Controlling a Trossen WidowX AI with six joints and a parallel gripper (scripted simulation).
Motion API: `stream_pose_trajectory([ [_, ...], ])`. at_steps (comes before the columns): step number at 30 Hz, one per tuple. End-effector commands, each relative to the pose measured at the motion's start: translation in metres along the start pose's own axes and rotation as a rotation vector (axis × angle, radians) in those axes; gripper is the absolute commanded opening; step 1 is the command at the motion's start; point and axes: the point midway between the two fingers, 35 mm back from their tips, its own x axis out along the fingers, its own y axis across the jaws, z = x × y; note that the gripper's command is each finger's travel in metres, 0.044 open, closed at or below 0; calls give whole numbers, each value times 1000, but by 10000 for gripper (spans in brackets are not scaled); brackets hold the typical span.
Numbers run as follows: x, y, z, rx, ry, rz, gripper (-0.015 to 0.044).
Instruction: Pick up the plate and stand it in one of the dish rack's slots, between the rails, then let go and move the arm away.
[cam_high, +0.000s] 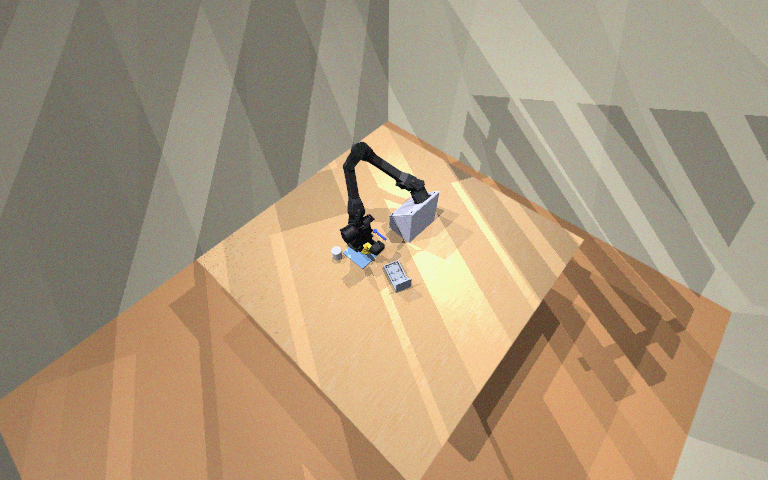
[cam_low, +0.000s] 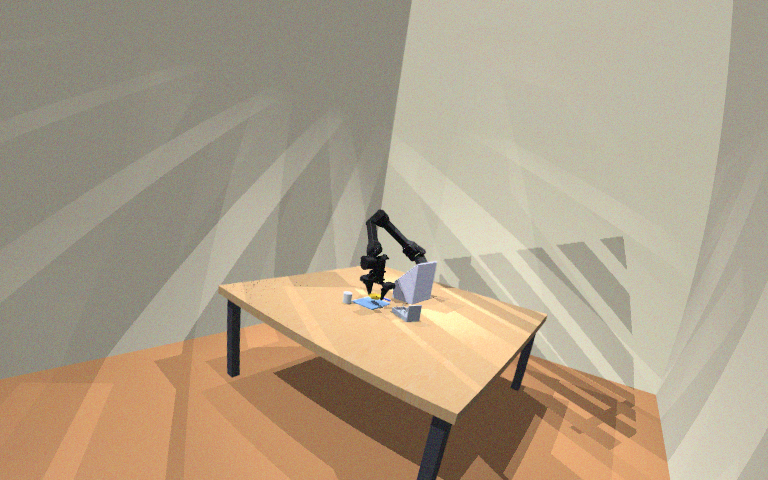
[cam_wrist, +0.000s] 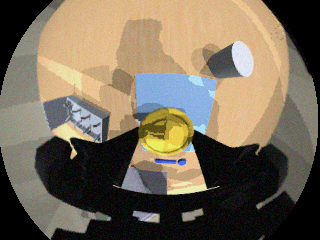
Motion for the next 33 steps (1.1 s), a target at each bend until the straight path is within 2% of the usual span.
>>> stream_pose_trajectory([
  [1,-26,0,9,17,-17,6,12],
  [22,-145,8,8,17,-15,-4,0],
  [28,-149,8,7,11,-16,-6,0],
  [33,-149,15,6,-139,-16,-5,0],
])
